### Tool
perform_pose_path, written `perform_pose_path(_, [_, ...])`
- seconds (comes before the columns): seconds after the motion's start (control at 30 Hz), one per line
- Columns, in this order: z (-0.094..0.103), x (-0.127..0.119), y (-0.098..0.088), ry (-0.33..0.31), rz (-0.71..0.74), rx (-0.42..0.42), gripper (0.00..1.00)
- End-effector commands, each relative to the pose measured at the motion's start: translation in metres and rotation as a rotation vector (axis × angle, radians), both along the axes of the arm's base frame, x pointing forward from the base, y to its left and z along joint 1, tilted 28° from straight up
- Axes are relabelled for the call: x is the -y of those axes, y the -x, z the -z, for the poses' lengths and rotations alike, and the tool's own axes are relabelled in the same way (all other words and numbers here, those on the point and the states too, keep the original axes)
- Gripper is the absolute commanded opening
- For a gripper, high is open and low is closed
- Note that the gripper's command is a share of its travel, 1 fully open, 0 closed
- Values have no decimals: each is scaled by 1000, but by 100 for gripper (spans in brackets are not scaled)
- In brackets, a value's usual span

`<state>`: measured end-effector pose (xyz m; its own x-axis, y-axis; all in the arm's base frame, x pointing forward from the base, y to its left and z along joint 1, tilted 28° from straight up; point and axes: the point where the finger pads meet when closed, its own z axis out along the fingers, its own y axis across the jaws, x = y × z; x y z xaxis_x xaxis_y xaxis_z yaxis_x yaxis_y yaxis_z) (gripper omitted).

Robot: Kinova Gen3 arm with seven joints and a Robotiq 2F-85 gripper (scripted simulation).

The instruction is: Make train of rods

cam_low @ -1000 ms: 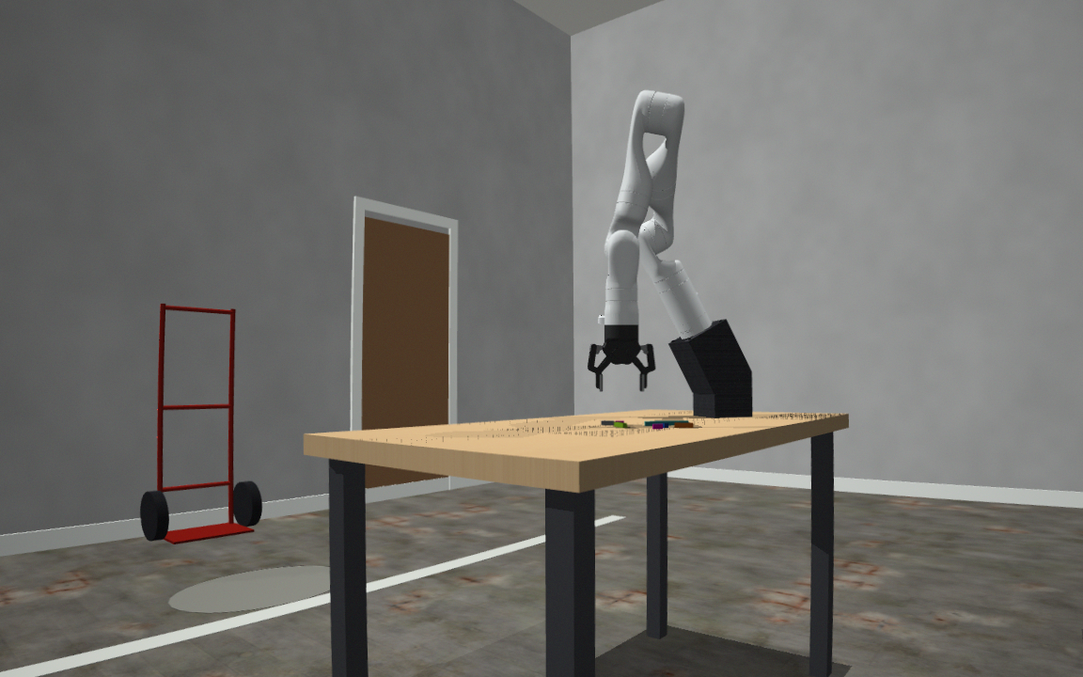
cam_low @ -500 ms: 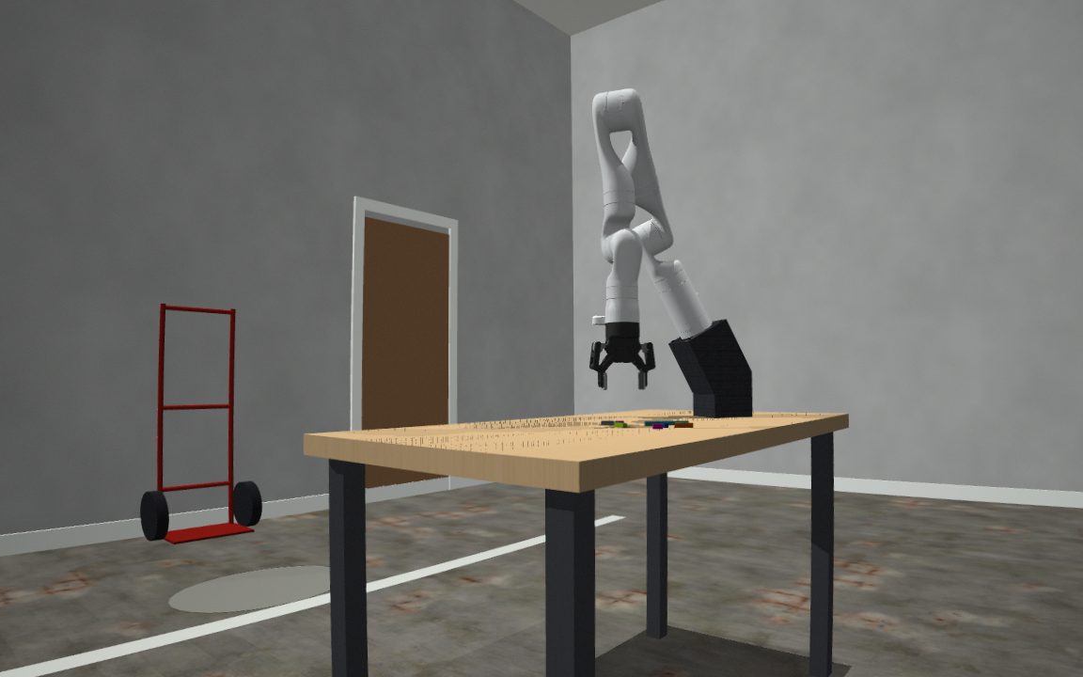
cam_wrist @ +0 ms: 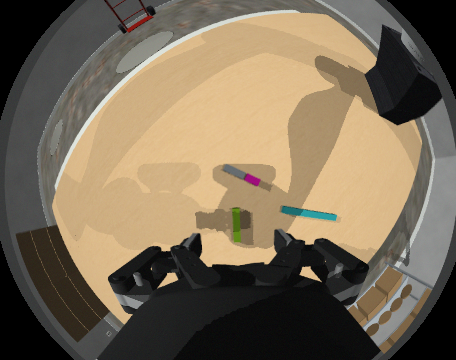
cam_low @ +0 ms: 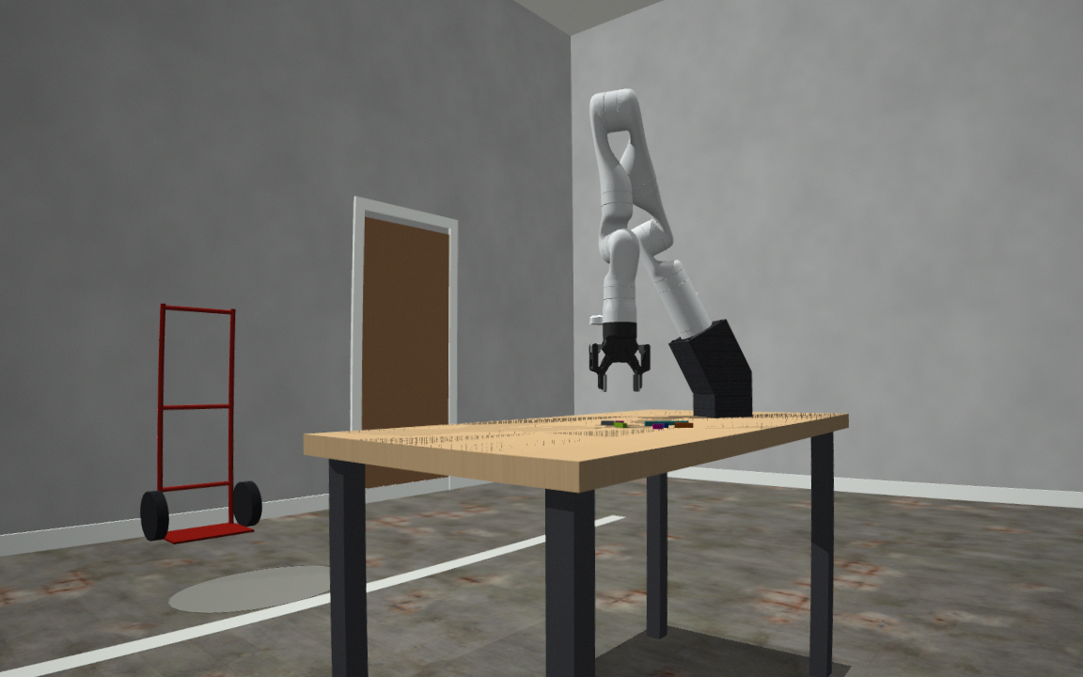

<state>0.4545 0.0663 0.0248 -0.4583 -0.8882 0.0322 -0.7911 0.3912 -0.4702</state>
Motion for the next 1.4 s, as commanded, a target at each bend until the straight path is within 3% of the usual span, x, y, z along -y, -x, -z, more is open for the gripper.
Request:
perform_pose_path(0.0, [0, 0, 0, -1, 0, 1, 24])
perform_pose_path(1.37, [3, 0, -2, -5, -1, 0, 24])
